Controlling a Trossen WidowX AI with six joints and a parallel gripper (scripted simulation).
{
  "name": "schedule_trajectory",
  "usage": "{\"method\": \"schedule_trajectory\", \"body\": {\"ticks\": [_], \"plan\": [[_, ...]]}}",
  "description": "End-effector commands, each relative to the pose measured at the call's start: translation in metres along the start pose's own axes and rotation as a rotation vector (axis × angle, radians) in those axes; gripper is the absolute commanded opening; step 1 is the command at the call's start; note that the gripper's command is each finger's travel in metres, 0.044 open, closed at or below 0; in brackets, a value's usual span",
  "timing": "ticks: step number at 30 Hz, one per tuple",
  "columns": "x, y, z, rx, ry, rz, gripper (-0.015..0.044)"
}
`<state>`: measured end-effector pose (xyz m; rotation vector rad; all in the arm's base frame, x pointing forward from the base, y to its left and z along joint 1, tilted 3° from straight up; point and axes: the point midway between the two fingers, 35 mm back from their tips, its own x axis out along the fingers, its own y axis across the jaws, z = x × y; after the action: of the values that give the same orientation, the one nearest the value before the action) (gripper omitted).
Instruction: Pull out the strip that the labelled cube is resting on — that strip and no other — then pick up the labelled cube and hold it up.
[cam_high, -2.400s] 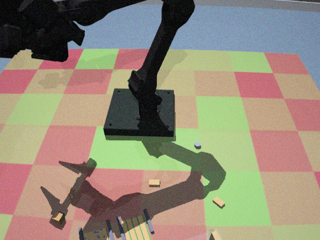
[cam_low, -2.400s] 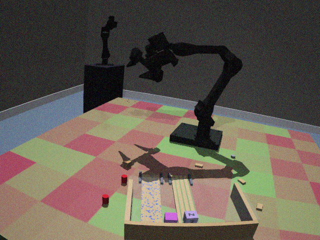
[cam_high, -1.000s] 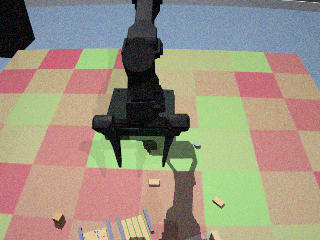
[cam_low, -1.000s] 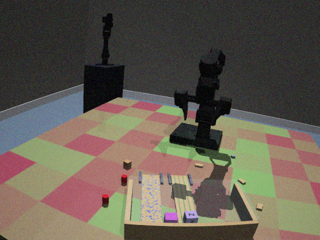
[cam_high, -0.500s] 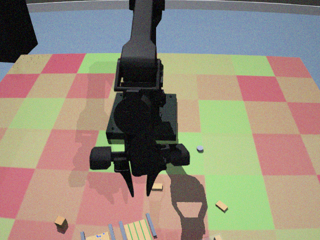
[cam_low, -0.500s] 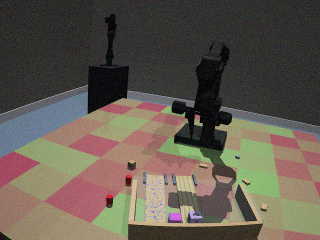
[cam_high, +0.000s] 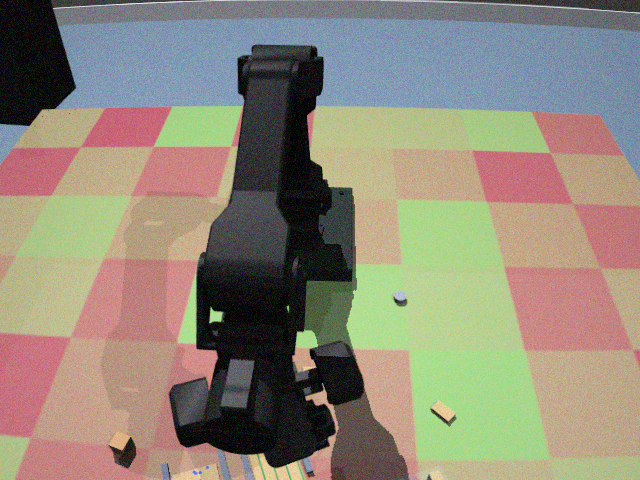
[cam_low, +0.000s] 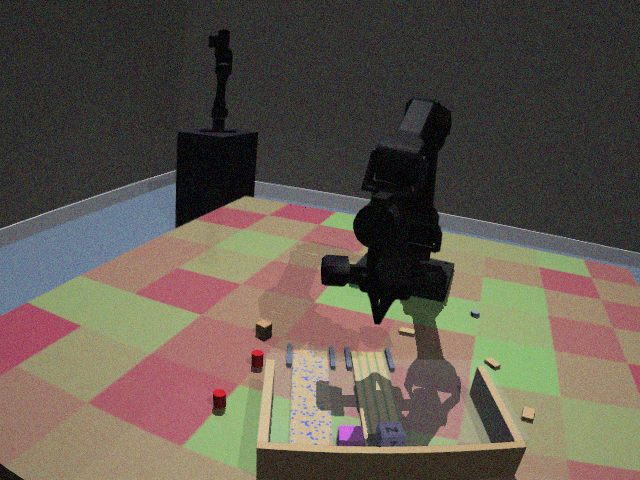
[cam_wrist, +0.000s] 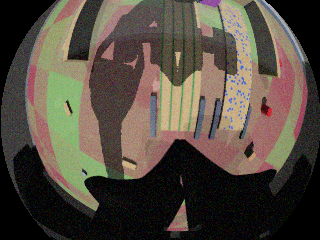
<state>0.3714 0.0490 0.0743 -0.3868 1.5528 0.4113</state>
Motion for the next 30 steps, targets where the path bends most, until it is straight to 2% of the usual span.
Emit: {"method": "schedule_trajectory", "body": {"ticks": [1, 30], "plan": [[-0.001, -0.002, 0.004, -0.009, -0.002, 0.000, 0.0000], [0.047, -0.004, 0.007, -0.009, -0.002, 0.000, 0.0000]]}}
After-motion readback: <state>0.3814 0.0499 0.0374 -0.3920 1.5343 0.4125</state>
